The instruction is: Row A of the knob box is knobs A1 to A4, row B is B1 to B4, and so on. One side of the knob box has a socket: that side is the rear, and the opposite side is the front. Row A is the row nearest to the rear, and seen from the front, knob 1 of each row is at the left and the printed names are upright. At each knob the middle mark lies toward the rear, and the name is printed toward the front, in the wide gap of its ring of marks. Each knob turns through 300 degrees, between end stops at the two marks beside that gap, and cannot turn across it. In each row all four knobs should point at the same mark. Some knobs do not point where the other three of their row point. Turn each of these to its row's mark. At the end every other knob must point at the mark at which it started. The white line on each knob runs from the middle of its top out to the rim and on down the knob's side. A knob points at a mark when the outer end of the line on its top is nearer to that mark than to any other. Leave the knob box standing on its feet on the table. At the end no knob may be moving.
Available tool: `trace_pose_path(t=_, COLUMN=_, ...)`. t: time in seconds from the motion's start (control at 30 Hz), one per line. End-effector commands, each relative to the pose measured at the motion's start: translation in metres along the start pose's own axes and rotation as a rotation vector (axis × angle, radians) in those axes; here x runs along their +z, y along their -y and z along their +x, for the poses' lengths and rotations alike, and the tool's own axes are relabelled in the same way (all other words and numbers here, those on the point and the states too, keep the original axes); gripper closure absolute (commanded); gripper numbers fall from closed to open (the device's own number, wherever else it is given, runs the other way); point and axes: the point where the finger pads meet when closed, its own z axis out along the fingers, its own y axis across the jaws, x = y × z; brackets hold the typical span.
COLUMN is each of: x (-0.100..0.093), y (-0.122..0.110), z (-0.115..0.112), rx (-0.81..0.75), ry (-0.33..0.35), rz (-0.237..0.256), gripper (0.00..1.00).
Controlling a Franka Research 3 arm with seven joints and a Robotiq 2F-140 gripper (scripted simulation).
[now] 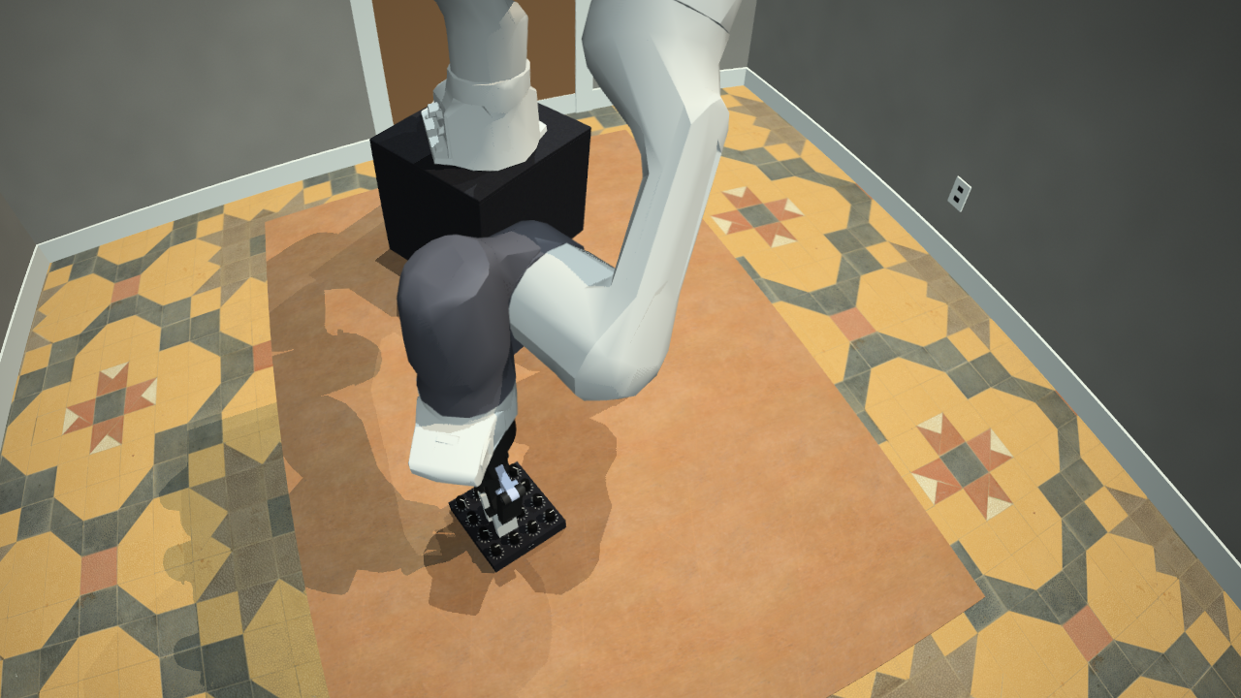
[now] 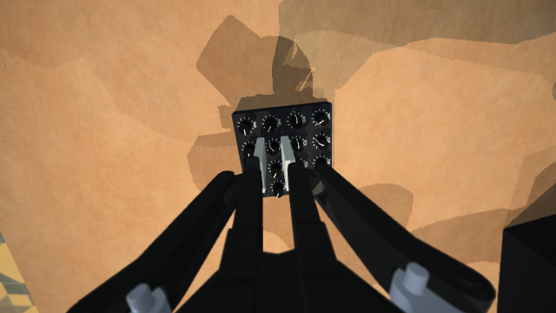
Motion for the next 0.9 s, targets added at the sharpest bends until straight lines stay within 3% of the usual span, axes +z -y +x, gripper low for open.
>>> trace_pose_path(t=0.0, x=0.0008, y=0.0, z=0.001, rx=-0.002, ry=-0.002, rz=0.001, gripper=0.88)
trace_pose_path(t=0.77, x=0.0008, y=0.0, z=0.001, rx=-0.002, ry=-0.002, rz=0.001, gripper=0.88)
trace_pose_path(t=0.8, x=0.0008, y=0.0, z=0.001, rx=-0.002, ry=-0.002, rz=0.001, gripper=0.95)
trace_pose_path(t=0.87, x=0.0008, y=0.0, z=0.001, rx=-0.002, ry=-0.002, rz=0.001, gripper=0.95)
